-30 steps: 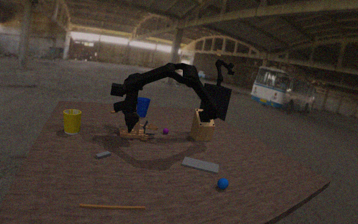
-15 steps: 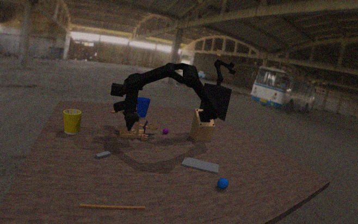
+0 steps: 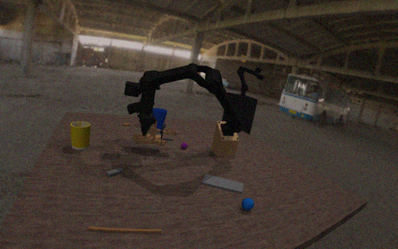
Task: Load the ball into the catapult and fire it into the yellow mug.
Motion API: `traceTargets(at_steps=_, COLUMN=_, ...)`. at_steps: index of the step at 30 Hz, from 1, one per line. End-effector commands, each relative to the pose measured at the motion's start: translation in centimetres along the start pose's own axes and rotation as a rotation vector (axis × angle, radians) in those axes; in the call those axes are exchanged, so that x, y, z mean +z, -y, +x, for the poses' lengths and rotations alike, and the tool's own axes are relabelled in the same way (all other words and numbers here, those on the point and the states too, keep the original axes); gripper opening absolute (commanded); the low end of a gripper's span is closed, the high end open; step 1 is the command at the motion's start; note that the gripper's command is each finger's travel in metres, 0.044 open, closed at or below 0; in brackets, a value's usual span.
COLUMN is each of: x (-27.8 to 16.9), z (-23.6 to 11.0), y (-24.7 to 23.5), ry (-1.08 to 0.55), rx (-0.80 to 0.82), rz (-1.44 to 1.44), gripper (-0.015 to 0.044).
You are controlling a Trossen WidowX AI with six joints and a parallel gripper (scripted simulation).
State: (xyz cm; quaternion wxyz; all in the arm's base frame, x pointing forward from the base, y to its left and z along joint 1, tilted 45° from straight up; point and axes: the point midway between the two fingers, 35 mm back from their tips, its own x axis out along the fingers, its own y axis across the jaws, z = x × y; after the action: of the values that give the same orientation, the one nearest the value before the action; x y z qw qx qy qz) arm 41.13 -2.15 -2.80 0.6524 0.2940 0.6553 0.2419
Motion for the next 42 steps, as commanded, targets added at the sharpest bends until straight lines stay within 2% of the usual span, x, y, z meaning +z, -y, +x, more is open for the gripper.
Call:
traceTargets(at_steps=1, x=0.0, z=0.0, y=-0.2, ry=-0.003, rx=-0.004, rz=-0.009, gripper=0.0)
traceTargets(at_steps=30, x=0.0, z=4.8, y=-0.2, ry=-0.004, rx=0.0, rz=-0.006, gripper=0.0)
traceTargets(at_steps=36, x=0.0, z=4.3, y=-0.3, ry=-0.008, rx=-0.005, rz=-0.017, gripper=0.0)
traceTargets(at_steps=42, x=0.0, z=4.3, y=-0.3, ry=-0.008, rx=-0.005, rz=-0.017, gripper=0.0157)
